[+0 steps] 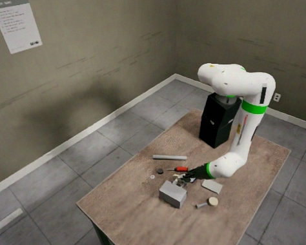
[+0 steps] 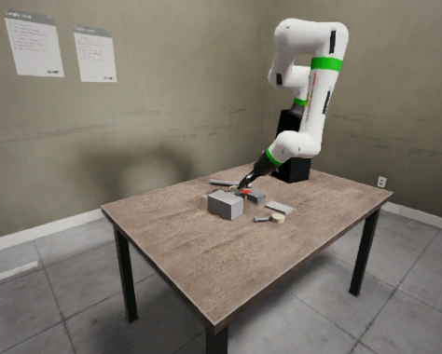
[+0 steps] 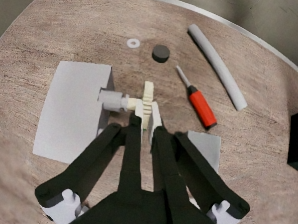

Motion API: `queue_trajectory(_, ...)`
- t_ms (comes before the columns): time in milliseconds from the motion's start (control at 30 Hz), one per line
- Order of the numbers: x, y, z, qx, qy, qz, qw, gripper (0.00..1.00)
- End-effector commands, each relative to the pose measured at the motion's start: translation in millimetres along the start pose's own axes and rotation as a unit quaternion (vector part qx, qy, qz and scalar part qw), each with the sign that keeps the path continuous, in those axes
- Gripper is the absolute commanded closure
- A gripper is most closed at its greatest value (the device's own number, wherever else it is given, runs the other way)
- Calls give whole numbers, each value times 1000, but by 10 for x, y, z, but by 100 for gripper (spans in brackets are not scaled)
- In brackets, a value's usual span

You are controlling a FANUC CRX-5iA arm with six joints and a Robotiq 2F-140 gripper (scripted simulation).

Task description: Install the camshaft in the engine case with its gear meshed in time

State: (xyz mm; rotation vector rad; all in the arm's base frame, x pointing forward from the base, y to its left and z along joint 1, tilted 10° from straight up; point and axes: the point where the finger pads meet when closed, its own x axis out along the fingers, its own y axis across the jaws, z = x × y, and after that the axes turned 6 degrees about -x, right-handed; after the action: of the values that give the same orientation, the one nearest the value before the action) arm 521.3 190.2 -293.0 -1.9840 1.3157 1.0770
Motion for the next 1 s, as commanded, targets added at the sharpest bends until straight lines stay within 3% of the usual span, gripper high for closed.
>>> queue_trajectory(0,-7,-19,-5,0,0,0,1000,86)
queue_trajectory(967,-7,-70,-11,0,0,0,1000,86)
